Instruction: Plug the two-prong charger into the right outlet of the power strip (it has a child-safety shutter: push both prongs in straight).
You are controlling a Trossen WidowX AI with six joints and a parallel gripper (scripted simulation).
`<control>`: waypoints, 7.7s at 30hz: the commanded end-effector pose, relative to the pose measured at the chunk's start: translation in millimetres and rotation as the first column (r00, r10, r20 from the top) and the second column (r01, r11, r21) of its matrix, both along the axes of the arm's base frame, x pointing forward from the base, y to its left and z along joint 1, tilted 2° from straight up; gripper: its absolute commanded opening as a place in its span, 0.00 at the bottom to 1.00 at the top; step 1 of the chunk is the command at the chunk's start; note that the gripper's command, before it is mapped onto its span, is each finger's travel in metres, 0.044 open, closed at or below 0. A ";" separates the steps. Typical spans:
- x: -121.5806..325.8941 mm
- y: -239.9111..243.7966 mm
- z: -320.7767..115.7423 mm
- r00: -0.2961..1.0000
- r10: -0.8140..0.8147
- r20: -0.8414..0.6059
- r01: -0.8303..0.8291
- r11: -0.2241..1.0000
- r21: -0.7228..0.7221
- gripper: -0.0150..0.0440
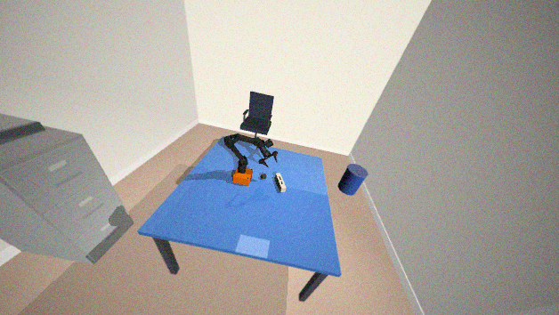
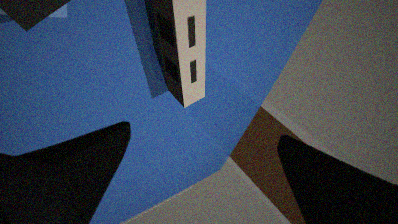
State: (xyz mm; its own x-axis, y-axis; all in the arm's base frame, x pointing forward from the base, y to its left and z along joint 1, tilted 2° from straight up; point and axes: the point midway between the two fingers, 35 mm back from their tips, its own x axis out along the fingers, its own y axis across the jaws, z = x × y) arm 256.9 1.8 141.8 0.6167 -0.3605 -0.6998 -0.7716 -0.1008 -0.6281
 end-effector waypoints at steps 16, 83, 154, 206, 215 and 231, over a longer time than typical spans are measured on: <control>-9.1 9.9 -61.0 0.917 -0.314 -0.247 0.381 0.873 0.305 1.00; -40.8 19.9 -172.1 0.473 -0.635 -0.610 0.879 0.380 0.287 1.00; -20.0 -15.8 -133.7 0.421 -0.676 -0.605 0.907 0.304 0.291 0.25; 17.2 -105.1 -162.8 0.299 -0.746 -0.595 0.944 0.140 0.298 0.25; 27.8 -104.3 -162.8 0.298 -0.746 -0.595 0.944 0.138 0.299 0.25; 46.4 -102.0 -163.3 0.296 -0.747 -0.595 0.944 0.134 0.301 0.25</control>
State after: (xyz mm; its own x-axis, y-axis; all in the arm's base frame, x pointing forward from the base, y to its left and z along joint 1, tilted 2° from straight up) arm 297.3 -100.8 -22.5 -0.0601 -0.0514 -0.9969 -0.2344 0.9715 -0.0359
